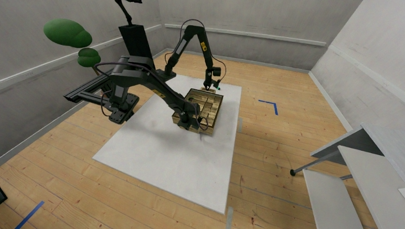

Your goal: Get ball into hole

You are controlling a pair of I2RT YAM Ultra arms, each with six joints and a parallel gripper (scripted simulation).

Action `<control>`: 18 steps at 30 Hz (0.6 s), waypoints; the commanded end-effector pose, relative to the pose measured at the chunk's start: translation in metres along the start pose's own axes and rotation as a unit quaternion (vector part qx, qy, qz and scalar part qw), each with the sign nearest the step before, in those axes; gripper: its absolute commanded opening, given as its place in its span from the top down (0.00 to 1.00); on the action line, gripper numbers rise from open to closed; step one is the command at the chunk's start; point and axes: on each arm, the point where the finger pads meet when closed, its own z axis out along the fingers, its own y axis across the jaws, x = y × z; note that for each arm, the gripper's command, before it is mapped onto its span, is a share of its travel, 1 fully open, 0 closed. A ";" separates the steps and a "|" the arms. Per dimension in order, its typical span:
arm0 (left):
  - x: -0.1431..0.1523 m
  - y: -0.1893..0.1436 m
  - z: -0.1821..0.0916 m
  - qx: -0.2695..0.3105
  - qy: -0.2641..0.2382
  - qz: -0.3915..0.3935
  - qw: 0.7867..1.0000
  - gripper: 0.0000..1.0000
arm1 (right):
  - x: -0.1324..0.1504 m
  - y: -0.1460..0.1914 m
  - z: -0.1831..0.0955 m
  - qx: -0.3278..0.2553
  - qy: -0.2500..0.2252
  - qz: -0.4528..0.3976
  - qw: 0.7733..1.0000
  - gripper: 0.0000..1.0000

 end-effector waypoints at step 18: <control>-0.030 0.002 -0.003 0.005 -0.039 0.011 0.999 1.00 | -0.036 0.015 -0.005 -0.022 -0.063 0.000 0.998 1.00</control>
